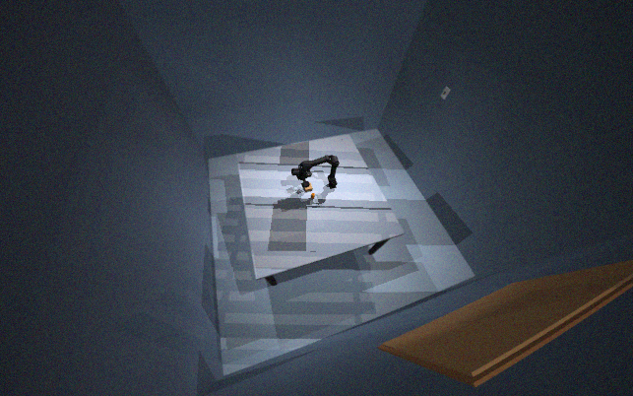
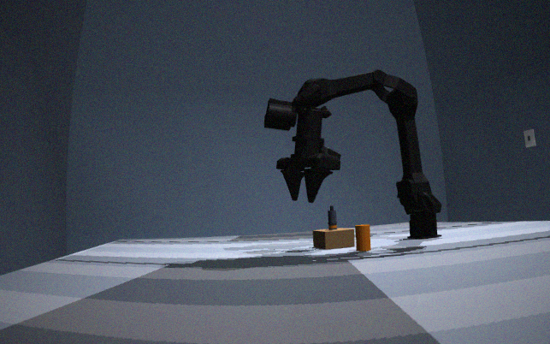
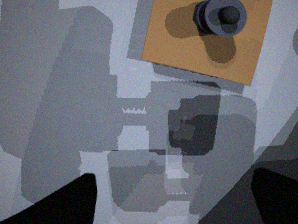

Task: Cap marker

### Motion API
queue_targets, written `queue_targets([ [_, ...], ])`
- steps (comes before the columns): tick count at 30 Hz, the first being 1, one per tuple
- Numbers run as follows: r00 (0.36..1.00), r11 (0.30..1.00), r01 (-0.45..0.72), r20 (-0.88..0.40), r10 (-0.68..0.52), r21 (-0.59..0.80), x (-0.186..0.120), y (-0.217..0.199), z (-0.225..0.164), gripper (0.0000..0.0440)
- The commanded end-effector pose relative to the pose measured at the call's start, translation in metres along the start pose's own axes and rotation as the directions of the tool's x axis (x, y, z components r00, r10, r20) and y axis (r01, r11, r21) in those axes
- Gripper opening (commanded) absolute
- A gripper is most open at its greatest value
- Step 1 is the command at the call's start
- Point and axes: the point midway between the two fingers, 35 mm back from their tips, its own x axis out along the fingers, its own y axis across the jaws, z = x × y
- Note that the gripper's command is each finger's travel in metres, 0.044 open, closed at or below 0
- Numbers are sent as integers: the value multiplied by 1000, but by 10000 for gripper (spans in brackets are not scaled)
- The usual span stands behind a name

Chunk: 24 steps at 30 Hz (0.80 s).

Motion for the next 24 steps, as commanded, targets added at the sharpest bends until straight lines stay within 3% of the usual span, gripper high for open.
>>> queue_targets([
  [1, 1000, 1000, 22, 4, -22, -5, -1, -10, -2, 338],
  [24, 987, 987, 138, 101, -129, -85, 3, -69, 7, 340],
])
